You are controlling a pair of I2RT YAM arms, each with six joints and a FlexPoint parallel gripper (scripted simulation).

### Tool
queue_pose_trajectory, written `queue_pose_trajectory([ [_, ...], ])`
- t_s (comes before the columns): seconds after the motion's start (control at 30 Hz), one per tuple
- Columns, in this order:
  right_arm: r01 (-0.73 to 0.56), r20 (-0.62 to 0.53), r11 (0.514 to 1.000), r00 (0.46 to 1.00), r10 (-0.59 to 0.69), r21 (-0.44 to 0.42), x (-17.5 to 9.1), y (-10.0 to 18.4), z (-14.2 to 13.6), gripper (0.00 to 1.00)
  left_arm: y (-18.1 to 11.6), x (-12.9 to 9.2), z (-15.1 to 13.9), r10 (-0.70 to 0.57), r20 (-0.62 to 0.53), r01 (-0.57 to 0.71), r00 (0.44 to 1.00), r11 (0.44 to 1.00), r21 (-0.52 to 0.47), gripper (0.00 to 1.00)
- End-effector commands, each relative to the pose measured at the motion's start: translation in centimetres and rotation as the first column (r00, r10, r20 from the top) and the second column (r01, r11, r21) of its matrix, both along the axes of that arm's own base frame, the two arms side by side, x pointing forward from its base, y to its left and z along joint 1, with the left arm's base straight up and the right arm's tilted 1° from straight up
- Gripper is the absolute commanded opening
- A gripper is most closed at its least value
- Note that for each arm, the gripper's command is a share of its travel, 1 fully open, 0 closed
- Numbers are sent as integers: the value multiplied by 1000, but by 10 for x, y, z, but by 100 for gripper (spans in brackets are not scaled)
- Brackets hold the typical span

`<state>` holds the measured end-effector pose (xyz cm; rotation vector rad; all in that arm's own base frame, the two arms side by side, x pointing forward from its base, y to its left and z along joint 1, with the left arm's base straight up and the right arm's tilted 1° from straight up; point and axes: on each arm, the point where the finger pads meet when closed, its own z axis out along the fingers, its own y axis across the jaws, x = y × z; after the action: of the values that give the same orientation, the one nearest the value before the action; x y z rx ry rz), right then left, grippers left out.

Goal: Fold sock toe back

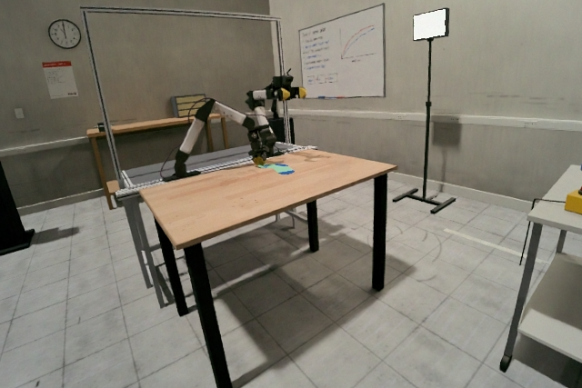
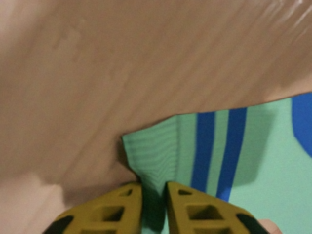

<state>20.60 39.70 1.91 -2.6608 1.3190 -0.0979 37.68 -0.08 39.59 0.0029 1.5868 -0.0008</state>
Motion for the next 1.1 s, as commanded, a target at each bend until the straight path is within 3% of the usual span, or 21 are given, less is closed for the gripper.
queue_pose_trajectory([
  [0.0, 18, 23, 999, 1000, -17, -36, 12, -8, -31, 13, 1, -1, 6, 2, 16, -2, 1000, 1000, -1, 100],
  [0.03, 24, 31, 996, 999, -21, -82, 16, -16, -39, 12, 1, -1, 6, 2, 16, -2, 1000, 1000, -1, 100],
  [0.2, 22, 43, 1000, 999, -21, -18, 25, 4, -26, 9, 1, -1, 6, 2, 16, -2, 1000, 1000, -1, 100],
  [0.23, 29, 28, 998, 999, -28, -47, 18, -7, -34, 8, 1, -1, 6, 2, 16, -2, 1000, 1000, -1, 100],
  [0.37, 28, 25, 998, 999, -27, -51, 17, -8, -36, 7, 1, -1, 6, 2, 16, -2, 1000, 1000, -1, 100],
  [0.4, 17, -1, 1000, 1000, -17, -14, 23, 7, -31, 6, 1, -1, 6, 2, 16, -2, 1000, 1000, -1, 100],
  [0.53, 30, 8, 997, 1000, -29, -66, 18, -10, -43, 5, 1, -1, 6, 2, 16, -2, 1000, 1000, -1, 100],
  [0.77, 27, 11, 998, 1000, -27, -64, 19, -10, -43, 5, 1, -1, 6, 2, 16, -2, 1000, 1000, -1, 100],
  [0.8, 26, 29, 999, 999, -25, -29, 26, 3, -25, 5, 1, -1, 6, 2, 16, -2, 1000, 1000, -1, 100],
  [0.9, 28, 22, 999, 999, -27, -42, 23, -3, -32, 5, 1, -1, 6, 2, 16, -2, 1000, 1000, -1, 100],
  [1.07, 25, 14, 998, 1000, -25, -54, 21, -5, -13, 5, 1, -1, 6, 2, 16, -2, 1000, 1000, -1, 100],
])
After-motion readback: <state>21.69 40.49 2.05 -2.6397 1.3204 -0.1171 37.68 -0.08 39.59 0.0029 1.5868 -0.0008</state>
